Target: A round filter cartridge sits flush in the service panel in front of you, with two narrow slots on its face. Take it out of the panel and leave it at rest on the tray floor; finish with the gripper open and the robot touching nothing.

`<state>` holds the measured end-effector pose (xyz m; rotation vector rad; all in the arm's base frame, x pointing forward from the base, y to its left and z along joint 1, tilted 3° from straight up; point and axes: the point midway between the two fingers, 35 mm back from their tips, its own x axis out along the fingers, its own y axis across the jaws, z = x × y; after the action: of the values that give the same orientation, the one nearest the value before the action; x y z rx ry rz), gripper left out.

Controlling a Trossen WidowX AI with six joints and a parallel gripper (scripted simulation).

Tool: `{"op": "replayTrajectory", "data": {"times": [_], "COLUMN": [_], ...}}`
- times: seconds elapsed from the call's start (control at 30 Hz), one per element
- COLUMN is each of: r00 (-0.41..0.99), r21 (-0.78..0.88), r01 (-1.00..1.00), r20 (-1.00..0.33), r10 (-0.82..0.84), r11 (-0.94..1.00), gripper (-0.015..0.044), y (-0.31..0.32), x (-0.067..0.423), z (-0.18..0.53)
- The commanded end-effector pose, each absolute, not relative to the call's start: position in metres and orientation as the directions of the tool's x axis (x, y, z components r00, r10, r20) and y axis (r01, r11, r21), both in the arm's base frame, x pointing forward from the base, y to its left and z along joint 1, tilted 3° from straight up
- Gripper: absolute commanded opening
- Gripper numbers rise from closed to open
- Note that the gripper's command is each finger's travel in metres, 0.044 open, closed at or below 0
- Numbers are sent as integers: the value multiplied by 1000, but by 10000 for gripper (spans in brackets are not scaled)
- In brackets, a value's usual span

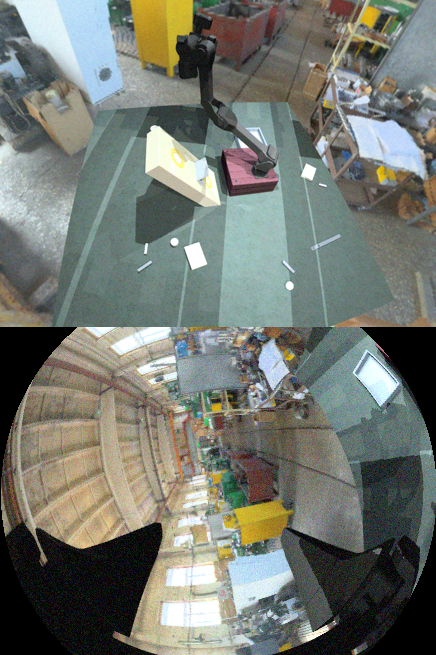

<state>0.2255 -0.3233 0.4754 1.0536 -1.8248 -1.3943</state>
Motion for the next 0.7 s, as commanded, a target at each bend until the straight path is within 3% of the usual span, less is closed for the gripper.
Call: {"op": "replayTrajectory", "data": {"times": [0.0, 0.33, 0.67], "r00": [-501, -546, -643], "r21": [965, 828, 455], "r01": [-228, -444, -597], "r20": [-1, 53, 221], "r10": [-866, -836, -734], "r11": [130, 342, 660], "gripper": [374, 112, 112], "y": [-324, -351, -325], "x": [225, 141, 32], "z": [476, 517, 582]}}
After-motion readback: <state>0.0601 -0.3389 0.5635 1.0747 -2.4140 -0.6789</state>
